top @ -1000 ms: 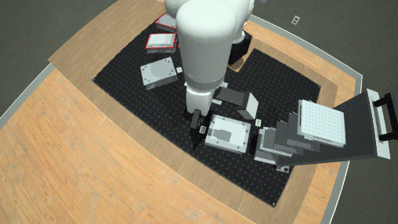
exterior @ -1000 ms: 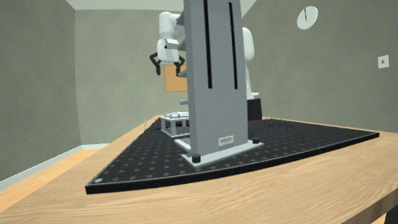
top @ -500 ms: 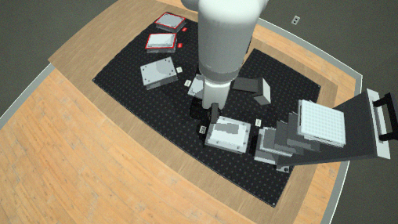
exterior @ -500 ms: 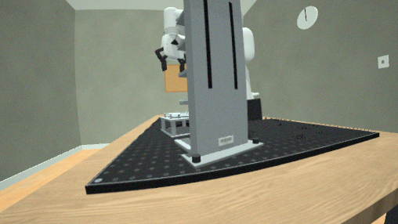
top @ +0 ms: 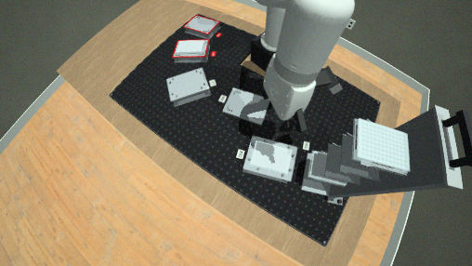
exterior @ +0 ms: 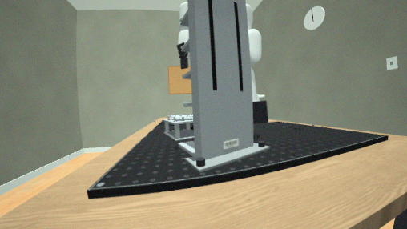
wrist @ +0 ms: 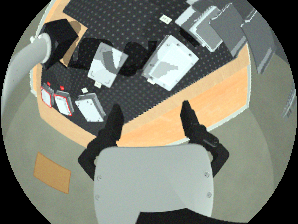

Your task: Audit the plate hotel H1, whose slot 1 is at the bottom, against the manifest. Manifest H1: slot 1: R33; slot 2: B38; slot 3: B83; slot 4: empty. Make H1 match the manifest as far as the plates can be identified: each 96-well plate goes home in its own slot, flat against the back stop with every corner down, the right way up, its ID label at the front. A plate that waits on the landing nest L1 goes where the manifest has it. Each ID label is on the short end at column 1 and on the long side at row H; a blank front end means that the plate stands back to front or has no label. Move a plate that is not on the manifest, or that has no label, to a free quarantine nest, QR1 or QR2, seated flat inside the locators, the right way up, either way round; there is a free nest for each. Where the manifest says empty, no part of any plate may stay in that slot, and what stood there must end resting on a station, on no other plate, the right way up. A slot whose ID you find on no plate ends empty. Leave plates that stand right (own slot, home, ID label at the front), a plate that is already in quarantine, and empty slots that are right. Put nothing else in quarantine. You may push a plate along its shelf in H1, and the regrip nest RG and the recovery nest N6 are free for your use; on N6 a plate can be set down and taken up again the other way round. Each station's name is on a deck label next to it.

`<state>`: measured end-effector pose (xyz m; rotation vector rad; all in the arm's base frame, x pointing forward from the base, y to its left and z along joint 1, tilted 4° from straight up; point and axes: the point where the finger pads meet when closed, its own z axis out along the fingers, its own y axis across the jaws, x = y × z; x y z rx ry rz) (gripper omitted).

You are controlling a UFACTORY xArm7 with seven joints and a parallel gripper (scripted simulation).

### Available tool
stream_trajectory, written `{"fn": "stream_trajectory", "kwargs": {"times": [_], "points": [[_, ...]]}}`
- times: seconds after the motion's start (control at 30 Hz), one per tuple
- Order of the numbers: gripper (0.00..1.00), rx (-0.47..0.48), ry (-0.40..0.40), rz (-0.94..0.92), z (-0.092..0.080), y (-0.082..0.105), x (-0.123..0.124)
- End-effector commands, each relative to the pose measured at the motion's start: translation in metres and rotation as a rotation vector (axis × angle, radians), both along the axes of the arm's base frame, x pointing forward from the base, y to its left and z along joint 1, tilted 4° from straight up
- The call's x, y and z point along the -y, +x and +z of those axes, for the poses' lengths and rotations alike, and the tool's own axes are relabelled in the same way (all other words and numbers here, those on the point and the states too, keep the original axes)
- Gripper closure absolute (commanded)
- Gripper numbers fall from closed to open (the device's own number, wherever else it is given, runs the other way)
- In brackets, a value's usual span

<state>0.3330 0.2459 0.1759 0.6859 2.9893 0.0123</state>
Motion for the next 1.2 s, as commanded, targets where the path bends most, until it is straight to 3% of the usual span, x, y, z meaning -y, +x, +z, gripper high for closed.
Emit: {"fn": "stream_trajectory", "kwargs": {"times": [0.0,0.2,0.87,1.17], "points": [[0.00,0.002,-0.003,0.140,0.000,-0.019,-0.010],[0.00,0.001,-0.018,0.339,-0.001,-0.043,-0.021],[0.00,-0.002,-0.064,0.938,-0.001,-0.043,-0.021],[0.00,-0.002,-0.065,0.942,-0.001,-0.043,-0.021]]}}
